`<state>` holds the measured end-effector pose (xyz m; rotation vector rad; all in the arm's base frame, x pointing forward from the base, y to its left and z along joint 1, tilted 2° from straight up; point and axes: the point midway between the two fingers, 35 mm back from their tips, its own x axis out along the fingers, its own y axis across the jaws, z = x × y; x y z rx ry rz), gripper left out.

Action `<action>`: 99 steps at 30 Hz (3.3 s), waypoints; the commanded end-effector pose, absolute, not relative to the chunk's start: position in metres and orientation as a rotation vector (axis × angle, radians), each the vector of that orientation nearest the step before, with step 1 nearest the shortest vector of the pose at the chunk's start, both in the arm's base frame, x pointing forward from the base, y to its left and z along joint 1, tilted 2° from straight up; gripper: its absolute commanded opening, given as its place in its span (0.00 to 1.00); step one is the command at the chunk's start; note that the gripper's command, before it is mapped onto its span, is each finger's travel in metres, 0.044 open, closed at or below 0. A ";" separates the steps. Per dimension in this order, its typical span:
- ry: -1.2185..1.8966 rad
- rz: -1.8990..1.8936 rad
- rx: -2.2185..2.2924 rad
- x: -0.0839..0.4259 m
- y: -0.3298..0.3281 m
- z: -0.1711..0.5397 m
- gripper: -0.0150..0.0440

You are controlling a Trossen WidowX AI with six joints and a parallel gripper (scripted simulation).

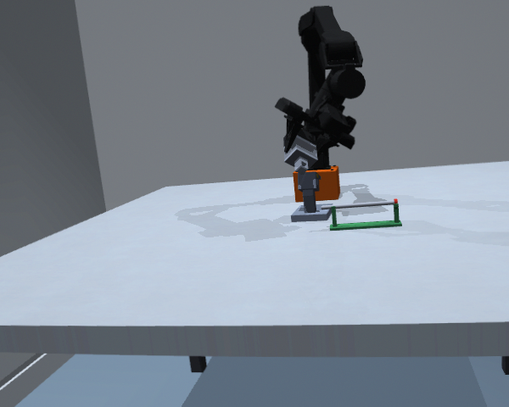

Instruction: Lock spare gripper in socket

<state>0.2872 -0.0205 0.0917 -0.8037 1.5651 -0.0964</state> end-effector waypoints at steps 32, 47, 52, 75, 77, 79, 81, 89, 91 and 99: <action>1.807 0.184 -1.725 0.239 0.001 0.126 0.25; 1.802 0.184 -1.726 0.247 -0.001 0.105 0.25; 1.802 0.184 -1.725 0.249 -0.001 0.099 0.25; 1.801 0.183 -1.725 0.258 -0.001 0.070 0.25; 1.801 0.183 -1.724 0.259 -0.001 0.067 0.25; 1.801 0.183 -1.724 0.260 -0.001 0.065 0.25; 1.801 0.183 -1.724 0.261 -0.001 0.062 0.25; 1.802 0.186 -1.714 0.260 0.000 0.062 0.25; 1.802 0.186 -1.714 0.260 0.000 0.062 0.25; 1.802 0.186 -1.714 0.260 0.000 0.062 0.39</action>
